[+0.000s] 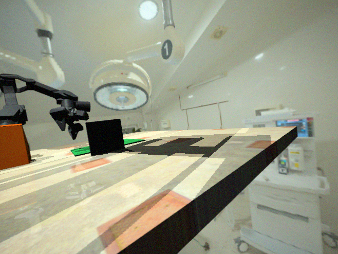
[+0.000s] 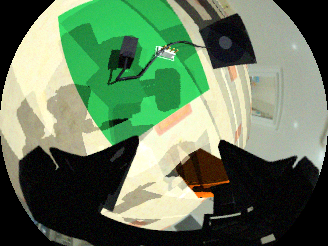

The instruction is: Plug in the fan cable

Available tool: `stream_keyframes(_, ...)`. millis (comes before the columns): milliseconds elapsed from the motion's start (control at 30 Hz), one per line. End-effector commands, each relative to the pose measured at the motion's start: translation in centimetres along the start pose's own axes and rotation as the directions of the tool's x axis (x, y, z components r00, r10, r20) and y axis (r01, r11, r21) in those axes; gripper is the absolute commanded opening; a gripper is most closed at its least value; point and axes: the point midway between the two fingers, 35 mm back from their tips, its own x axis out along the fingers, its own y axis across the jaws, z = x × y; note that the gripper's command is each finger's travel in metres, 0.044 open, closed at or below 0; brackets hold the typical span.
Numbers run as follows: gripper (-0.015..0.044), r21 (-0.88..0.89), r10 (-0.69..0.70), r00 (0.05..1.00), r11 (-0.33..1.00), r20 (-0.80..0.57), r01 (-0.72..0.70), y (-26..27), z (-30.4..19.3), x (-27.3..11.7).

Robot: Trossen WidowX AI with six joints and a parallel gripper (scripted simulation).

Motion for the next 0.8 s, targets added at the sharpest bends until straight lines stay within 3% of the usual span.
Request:
stream_keyframes(0,0.0440,-0.019,0.064,0.997,0.998,-0.044,-0.065,0.2,0.3,-0.6)
stream_keyframes(767,0.0440,-0.063,0.464,0.873,0.877,-0.147,-0.477,0.6,2.6,-5.0)
